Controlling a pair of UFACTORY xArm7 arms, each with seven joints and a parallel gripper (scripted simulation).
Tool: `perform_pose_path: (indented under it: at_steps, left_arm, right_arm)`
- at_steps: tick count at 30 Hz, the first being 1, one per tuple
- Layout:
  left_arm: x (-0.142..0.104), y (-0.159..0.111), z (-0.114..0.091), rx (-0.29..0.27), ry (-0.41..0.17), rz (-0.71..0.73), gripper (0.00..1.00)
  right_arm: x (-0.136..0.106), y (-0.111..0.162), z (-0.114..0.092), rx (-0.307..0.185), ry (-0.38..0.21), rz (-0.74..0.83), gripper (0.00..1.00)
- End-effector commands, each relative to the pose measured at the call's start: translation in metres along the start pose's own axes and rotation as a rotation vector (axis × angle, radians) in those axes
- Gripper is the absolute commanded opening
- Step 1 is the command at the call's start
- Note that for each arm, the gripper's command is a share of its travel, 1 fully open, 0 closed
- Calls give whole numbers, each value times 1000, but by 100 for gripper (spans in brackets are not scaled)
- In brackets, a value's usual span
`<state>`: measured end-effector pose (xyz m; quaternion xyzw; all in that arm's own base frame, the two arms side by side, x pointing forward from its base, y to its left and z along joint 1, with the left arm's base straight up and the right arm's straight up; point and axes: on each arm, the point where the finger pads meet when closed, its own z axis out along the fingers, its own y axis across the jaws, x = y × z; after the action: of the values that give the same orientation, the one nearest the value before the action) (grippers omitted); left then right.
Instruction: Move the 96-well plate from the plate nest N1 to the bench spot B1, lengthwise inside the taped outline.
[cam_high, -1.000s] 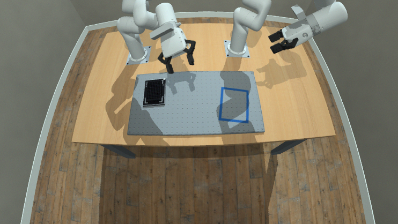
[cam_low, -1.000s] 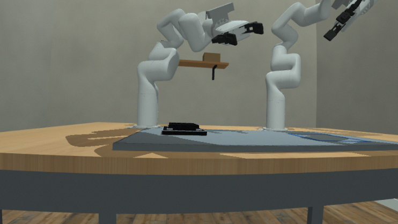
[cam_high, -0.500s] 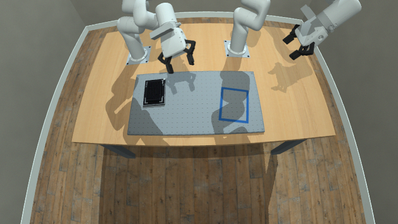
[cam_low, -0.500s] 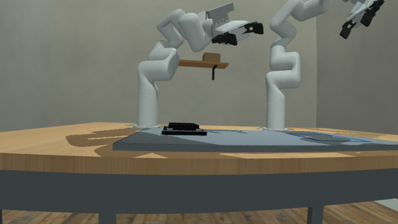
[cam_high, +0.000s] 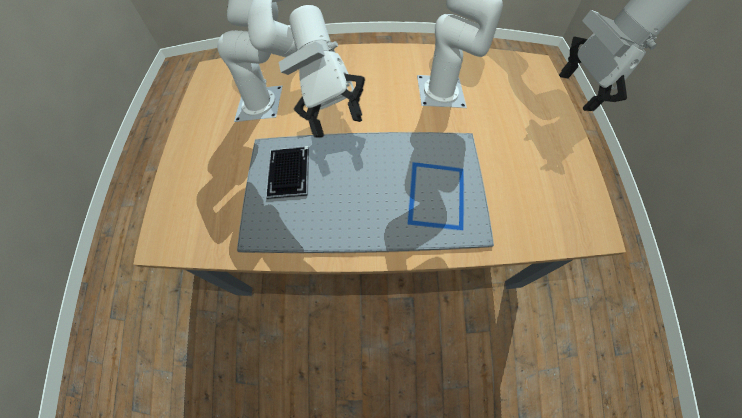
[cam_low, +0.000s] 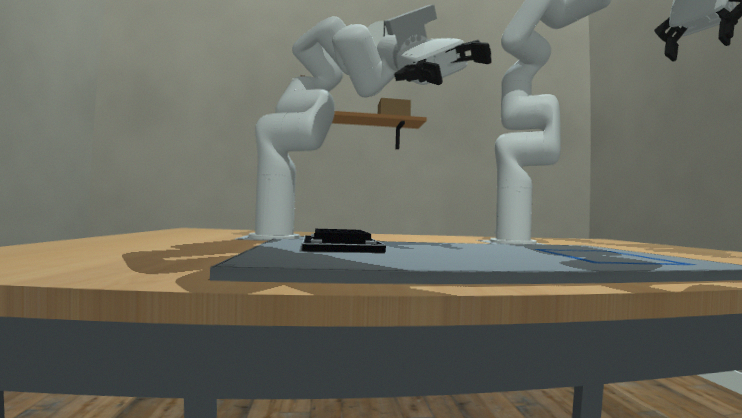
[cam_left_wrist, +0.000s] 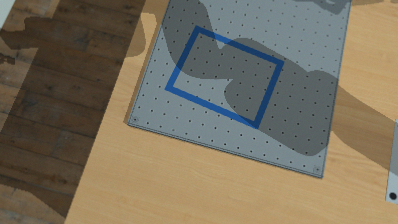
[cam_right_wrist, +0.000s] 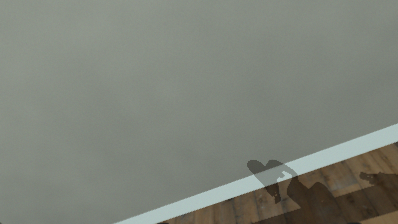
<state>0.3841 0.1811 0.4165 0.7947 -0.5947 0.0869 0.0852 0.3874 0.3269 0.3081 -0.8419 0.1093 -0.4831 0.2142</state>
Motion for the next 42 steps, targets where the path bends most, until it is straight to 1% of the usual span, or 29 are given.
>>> perform_pose_path:
  at_steps: [1, 2, 6, 9, 14, 30, 36, 42]
  left_arm:
    - [-19, -8, -17, 20, -108, -113, 100]
    - [-19, -8, -17, 20, -108, -113, 100]
    - [-29, -11, -29, 39, -169, -180, 100]
    - [-34, -12, -36, 50, -201, -215, 100]
    - [-38, -13, -42, 61, -230, -247, 100]
    - [-42, -12, -44, 65, -236, -263, 100]
    - [-50, -10, -46, 67, -236, -280, 100]
    - [-70, -3, -51, 73, -235, -329, 100]
  right_arm:
    - [1, -1, 0, 2, 2, 1, 100]
    - [1, -1, 0, 2, 2, 1, 100]
    - [1, -1, 0, 2, 2, 1, 100]
    - [1, -1, 0, 2, 2, 1, 100]
    - [1, -1, 0, 2, 2, 1, 100]
    - [1, -1, 0, 2, 2, 1, 100]
    - [1, -1, 0, 2, 2, 1, 100]
    - [1, -1, 0, 2, 2, 1, 100]
